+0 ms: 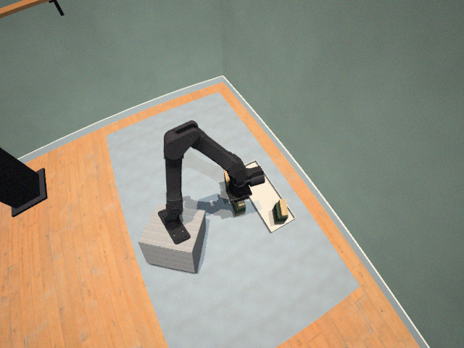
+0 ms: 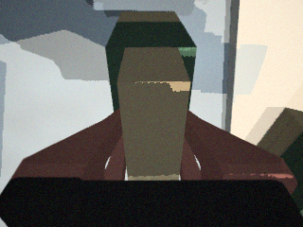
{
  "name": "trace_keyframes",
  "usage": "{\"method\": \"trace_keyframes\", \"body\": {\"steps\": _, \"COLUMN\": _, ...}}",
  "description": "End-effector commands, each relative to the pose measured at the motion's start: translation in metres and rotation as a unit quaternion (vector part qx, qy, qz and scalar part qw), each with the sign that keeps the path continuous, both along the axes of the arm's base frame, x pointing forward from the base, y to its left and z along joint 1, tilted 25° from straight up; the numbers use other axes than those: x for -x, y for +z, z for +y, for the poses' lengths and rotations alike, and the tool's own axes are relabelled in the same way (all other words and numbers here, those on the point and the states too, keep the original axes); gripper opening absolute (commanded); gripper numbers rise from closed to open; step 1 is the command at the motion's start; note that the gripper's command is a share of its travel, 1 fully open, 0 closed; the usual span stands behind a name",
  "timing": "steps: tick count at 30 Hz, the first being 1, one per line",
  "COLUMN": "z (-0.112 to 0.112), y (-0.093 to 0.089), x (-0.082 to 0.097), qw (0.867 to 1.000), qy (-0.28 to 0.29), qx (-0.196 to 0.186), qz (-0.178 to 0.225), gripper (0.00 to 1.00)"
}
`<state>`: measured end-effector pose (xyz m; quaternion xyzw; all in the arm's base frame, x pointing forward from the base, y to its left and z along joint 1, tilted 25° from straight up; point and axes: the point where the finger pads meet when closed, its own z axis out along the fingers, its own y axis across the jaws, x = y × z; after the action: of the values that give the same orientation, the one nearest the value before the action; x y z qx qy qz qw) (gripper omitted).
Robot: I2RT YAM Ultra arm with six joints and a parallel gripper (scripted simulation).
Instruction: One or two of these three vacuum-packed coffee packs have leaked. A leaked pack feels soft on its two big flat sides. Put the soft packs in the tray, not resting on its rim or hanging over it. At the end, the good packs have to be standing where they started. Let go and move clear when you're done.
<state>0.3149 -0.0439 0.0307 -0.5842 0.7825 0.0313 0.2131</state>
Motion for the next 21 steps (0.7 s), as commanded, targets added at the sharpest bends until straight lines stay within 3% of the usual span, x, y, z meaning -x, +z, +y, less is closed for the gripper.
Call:
{"method": "trace_keyframes", "body": {"steps": 1, "z": 0.006, "y": -0.009, "x": 0.009, "qw": 1.0, "qy": 0.001, "qx": -0.011, "qz": 0.022, "gripper": 0.25}}
{"method": "trace_keyframes", "body": {"steps": 4, "z": -0.005, "y": 0.012, "x": -0.004, "qw": 1.0, "qy": -0.002, "qx": 0.001, "qz": -0.011, "gripper": 0.25}}
{"method": "trace_keyframes", "body": {"steps": 21, "z": -0.018, "y": 0.055, "x": 0.011, "qw": 1.0, "qy": -0.002, "qx": 0.003, "qz": -0.013, "gripper": 0.25}}
